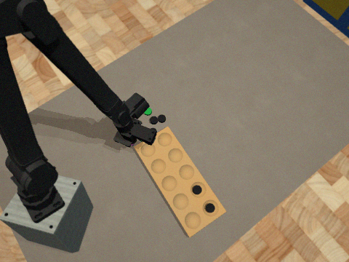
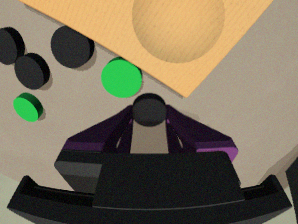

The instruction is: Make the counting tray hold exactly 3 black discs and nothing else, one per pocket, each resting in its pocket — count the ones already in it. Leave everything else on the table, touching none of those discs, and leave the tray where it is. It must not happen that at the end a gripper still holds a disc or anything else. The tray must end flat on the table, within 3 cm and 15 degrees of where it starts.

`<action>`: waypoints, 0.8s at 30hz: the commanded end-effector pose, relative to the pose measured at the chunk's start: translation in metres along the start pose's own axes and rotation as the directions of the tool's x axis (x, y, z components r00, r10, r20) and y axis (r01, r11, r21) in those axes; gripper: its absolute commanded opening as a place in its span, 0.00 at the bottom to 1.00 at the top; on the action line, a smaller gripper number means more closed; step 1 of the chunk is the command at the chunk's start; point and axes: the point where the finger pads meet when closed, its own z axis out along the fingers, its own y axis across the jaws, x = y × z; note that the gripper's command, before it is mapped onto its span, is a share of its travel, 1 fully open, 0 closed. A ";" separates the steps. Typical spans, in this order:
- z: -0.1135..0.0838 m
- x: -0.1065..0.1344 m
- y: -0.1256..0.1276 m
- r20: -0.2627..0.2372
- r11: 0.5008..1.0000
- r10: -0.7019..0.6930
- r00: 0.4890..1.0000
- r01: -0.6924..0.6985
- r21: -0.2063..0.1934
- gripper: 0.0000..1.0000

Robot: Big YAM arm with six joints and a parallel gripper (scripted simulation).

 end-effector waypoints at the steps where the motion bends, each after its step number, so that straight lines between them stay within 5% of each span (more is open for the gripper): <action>1: 0.001 -0.002 0.009 0.008 1.000 0.007 1.000 -0.007 -0.016 0.00; 10: 0.000 -0.002 0.010 0.008 1.000 0.007 1.000 -0.007 -0.017 0.00; 24: -0.063 -0.004 0.003 0.009 1.000 0.003 1.000 -0.003 -0.013 0.00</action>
